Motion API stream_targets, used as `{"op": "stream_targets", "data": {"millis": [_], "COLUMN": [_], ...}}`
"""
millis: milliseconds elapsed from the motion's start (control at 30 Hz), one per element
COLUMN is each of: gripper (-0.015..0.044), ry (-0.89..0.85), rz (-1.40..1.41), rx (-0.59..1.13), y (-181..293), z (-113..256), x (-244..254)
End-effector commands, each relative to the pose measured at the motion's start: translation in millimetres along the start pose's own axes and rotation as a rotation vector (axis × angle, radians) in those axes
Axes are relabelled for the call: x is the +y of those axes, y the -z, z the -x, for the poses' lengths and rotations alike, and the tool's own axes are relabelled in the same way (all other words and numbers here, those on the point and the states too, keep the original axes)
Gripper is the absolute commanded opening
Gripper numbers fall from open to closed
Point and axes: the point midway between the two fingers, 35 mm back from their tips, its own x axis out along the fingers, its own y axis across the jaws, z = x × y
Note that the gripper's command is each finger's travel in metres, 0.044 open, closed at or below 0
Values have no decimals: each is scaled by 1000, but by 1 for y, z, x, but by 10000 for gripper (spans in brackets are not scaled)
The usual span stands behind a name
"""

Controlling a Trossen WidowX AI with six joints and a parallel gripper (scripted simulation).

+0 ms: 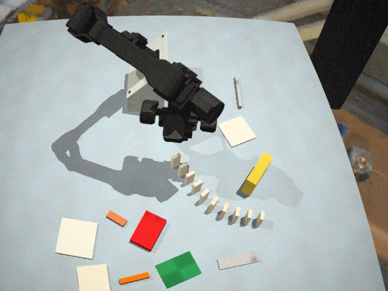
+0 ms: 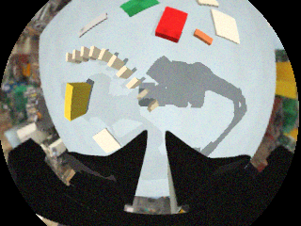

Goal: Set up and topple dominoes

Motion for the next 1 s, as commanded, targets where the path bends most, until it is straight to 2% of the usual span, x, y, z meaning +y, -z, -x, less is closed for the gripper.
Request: {"op": "stream_targets", "data": {"millis": [0,967], "gripper": [0,0], "ry": [7,7], "rz": [-842,-859], "rx": [-10,-10], "y": [17,18], "z": [-33,-33], "x": [-19,-20]}}
